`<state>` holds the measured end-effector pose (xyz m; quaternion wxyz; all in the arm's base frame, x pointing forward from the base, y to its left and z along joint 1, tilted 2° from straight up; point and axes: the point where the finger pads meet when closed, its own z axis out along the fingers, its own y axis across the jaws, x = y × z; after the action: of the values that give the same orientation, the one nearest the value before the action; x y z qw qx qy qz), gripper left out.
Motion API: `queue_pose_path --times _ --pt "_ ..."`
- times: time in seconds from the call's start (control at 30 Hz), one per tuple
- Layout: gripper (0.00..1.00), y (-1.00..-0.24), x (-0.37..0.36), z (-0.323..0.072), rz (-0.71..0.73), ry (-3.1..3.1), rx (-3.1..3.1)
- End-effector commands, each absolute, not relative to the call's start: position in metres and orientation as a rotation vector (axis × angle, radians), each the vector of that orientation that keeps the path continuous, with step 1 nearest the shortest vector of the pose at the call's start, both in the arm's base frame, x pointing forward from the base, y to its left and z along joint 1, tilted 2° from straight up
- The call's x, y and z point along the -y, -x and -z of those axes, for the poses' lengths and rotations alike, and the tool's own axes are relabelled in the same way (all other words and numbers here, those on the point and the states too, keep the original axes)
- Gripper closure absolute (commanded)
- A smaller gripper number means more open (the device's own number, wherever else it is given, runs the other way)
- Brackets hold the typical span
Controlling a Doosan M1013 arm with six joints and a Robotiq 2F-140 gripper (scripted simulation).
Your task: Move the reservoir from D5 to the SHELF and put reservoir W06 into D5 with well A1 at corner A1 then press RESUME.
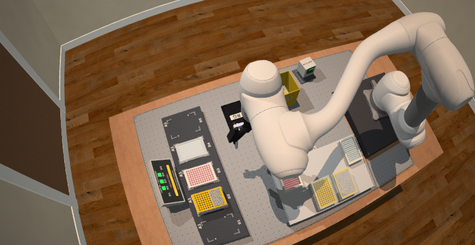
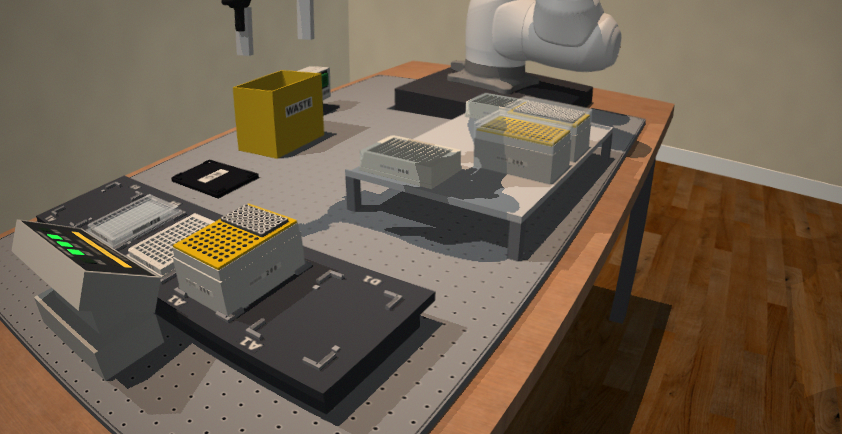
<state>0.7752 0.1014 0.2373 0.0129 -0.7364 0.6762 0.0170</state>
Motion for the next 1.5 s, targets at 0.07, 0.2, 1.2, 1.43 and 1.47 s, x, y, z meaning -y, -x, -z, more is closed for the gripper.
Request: queue_pose_path --times 0.07,0.2,1.2,1.43,1.47 --pt "0.23 -0.752 -0.098 -0.237 -0.053 2.295 -2.107" --pt "0.23 -0.742 -0.097 -0.237 -0.053 2.295 -2.107" --pt "0.23 -0.603 -0.078 -0.238 -0.053 2.295 -2.107" --pt "0.23 -0.579 -0.075 -0.238 -0.053 2.295 -2.107" --pt "0.23 -0.574 -0.074 -0.238 -0.053 2.295 -2.107"
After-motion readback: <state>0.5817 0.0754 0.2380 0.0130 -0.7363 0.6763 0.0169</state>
